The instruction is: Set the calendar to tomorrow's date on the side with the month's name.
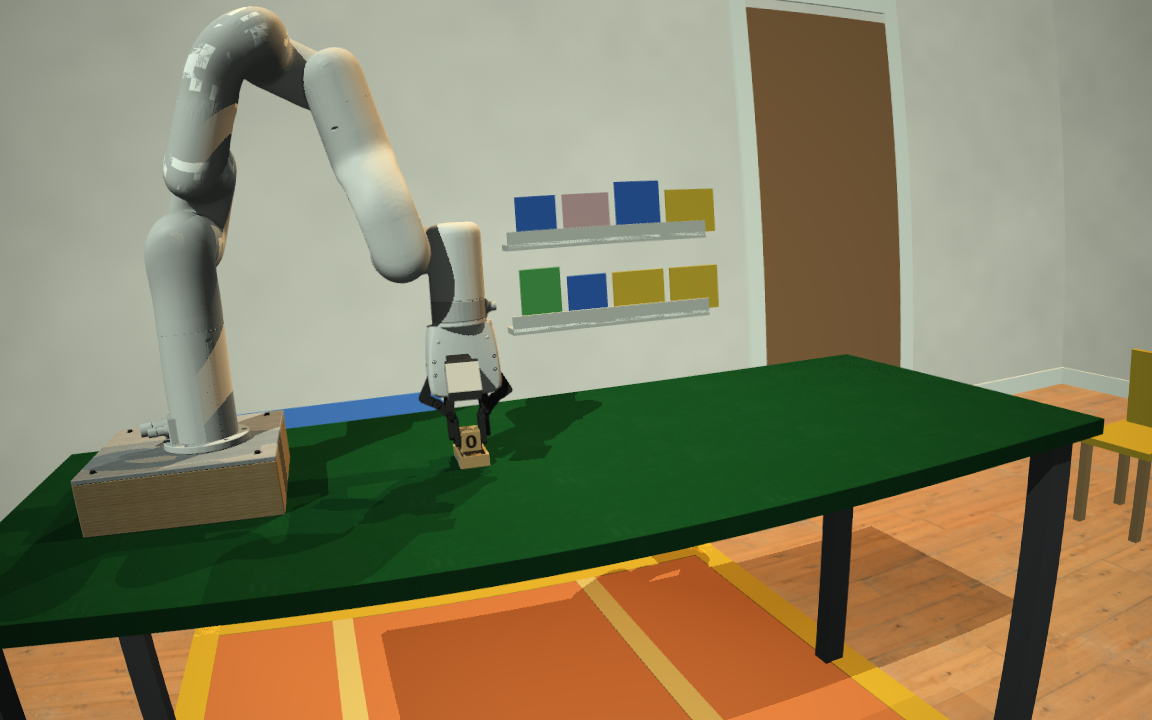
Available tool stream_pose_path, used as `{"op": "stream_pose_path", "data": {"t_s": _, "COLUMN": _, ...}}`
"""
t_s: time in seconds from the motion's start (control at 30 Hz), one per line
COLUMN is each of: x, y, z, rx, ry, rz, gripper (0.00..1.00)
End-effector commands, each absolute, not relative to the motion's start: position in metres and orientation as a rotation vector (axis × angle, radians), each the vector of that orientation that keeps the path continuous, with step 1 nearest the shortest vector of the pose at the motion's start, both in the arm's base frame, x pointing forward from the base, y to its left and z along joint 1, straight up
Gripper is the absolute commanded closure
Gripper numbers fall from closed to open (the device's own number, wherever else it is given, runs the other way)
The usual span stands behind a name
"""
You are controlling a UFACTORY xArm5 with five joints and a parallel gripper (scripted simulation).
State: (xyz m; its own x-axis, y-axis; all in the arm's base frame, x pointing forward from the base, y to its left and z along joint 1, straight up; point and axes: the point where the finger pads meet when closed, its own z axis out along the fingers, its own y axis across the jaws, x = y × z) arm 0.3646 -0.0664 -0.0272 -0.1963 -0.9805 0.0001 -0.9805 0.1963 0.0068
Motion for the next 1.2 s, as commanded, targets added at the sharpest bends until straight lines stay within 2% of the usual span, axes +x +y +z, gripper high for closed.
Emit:
{"op": "stream_pose_path", "data": {"t_s": 0.0, "x": 0.3658, "y": -0.0666, "z": -0.0263, "rx": 1.990, "ry": -2.428, "rz": -0.004, "gripper": 0.73}}
{"op": "stream_pose_path", "data": {"t_s": 1.17, "x": 0.3657, "y": -0.0666, "z": -0.0329, "rx": 1.990, "ry": -2.427, "rz": -0.004, "gripper": 0.73}}
